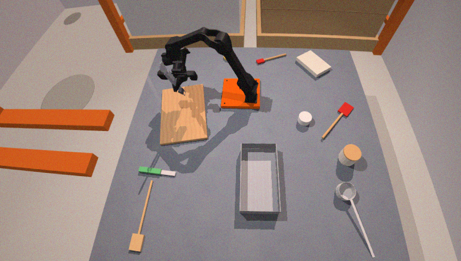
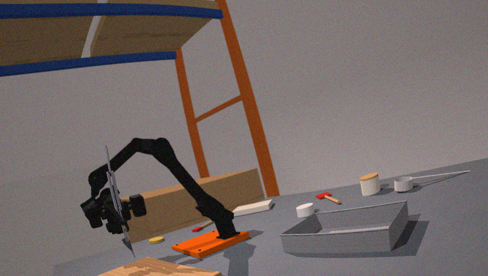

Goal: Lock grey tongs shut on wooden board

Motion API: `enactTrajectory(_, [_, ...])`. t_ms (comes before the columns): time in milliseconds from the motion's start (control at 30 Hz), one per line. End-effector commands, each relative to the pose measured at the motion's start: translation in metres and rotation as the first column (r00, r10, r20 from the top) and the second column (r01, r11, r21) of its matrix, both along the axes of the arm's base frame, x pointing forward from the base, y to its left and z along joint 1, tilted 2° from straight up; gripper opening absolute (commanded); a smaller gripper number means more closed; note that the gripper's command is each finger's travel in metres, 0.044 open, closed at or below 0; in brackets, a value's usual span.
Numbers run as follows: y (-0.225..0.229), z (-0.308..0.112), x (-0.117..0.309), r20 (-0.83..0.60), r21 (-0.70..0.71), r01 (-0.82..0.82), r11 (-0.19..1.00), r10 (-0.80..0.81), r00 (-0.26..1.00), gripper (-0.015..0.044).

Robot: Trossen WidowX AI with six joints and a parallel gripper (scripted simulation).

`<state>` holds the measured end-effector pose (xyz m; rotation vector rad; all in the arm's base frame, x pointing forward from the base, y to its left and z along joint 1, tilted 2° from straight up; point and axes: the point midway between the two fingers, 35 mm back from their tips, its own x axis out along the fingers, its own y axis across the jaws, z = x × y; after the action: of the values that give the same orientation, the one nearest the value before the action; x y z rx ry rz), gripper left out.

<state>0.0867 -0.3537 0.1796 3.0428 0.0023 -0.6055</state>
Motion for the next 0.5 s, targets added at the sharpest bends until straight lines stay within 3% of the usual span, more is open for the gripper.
enactTrajectory(0, [-0.001,0.001,0.0,0.01,-0.008,0.001,1.0,-0.001,1.0,-0.015])
enactTrajectory(267, [0.0,0.001,0.001,0.004,-0.005,-0.001,1.0,0.001,1.0,-0.015])
enactTrajectory(467, [0.006,-0.007,0.012,-0.138,0.049,-0.061,0.997,0.068,0.988,-0.015])
